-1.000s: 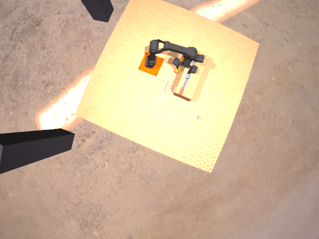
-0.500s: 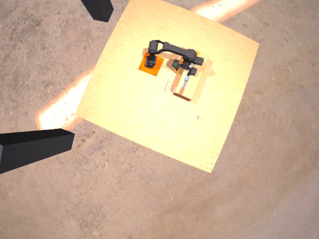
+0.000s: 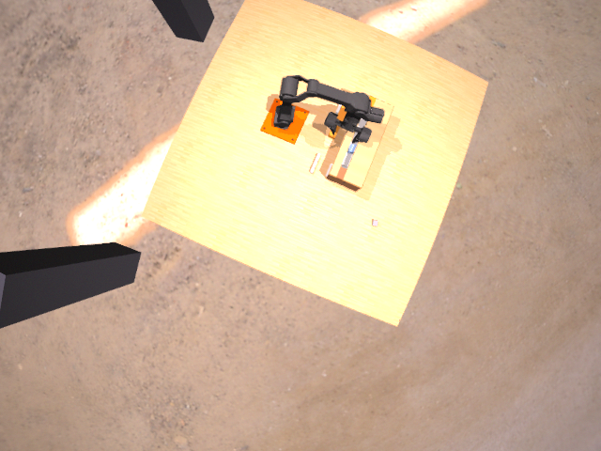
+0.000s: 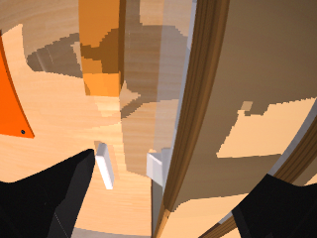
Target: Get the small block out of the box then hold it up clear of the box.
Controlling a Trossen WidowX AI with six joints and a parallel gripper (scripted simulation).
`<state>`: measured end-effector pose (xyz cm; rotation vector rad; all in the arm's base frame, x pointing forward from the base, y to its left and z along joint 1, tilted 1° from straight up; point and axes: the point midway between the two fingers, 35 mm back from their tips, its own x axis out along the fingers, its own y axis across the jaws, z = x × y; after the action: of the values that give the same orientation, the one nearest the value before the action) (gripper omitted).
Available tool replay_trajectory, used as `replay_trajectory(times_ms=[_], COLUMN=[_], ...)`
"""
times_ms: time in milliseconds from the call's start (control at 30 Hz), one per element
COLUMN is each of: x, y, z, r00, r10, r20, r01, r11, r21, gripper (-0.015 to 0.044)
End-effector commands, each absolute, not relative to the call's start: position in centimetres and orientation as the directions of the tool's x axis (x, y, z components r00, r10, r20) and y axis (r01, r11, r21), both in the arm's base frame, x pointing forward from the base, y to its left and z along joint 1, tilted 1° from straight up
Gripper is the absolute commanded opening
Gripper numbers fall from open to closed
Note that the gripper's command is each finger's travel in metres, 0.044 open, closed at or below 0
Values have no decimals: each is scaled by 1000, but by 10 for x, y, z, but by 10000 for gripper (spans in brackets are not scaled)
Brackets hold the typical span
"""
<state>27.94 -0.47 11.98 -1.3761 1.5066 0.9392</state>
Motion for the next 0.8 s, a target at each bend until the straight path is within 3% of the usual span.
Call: replay_trajectory(times_ms=[0,767], x=[279,279], y=[-10,-19], z=[120,120], r00=[-14,-14], r10=[-344,-345], r20=[-939,-939], r01=[-994,-994], r11=[102,102], r21=[-23,-23], gripper=[400,400])
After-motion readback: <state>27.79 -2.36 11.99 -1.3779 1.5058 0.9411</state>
